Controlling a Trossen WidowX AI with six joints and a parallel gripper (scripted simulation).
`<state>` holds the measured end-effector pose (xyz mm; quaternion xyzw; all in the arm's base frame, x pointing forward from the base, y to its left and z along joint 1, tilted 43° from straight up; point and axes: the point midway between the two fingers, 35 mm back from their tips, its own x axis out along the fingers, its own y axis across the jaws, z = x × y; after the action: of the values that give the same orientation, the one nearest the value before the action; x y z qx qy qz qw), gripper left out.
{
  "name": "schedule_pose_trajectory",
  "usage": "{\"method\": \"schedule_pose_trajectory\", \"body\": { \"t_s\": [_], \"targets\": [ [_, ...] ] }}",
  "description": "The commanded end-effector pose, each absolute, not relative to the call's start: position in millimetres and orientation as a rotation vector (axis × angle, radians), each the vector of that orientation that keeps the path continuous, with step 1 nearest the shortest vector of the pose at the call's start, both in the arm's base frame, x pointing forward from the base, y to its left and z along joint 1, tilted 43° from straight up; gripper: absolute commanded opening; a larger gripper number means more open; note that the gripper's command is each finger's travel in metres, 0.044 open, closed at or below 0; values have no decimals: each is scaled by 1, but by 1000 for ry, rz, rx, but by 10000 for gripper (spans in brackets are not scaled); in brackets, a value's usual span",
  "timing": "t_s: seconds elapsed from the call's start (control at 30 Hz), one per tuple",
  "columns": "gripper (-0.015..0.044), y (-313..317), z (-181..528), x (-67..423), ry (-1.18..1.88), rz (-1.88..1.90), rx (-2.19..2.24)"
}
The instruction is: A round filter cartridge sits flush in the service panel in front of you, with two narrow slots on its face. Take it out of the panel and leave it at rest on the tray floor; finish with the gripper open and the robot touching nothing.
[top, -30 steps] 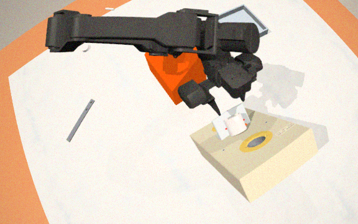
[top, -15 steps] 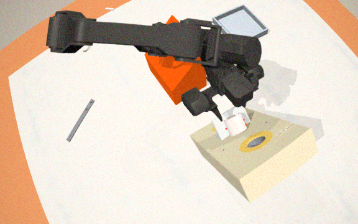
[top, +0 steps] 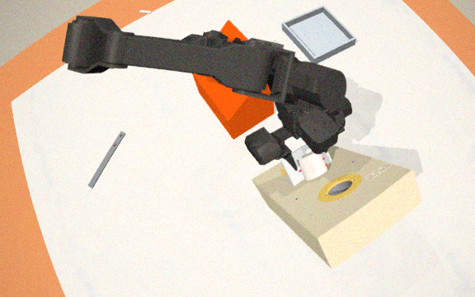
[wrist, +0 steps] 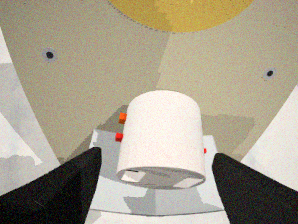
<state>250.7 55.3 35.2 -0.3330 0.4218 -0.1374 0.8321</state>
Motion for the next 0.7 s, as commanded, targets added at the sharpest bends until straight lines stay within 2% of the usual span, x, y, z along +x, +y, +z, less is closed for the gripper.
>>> {"method": "schedule_pose_trajectory", "body": {
  "t_s": [0.0, 0.63, 0.67],
  "targets": [
    [305, 52, 31, 253, 898, -286, -711],
    [185, 54, 34, 252, 894, -292, -707],
    [159, 54, 34, 252, 894, -292, -707]
  ]
}}
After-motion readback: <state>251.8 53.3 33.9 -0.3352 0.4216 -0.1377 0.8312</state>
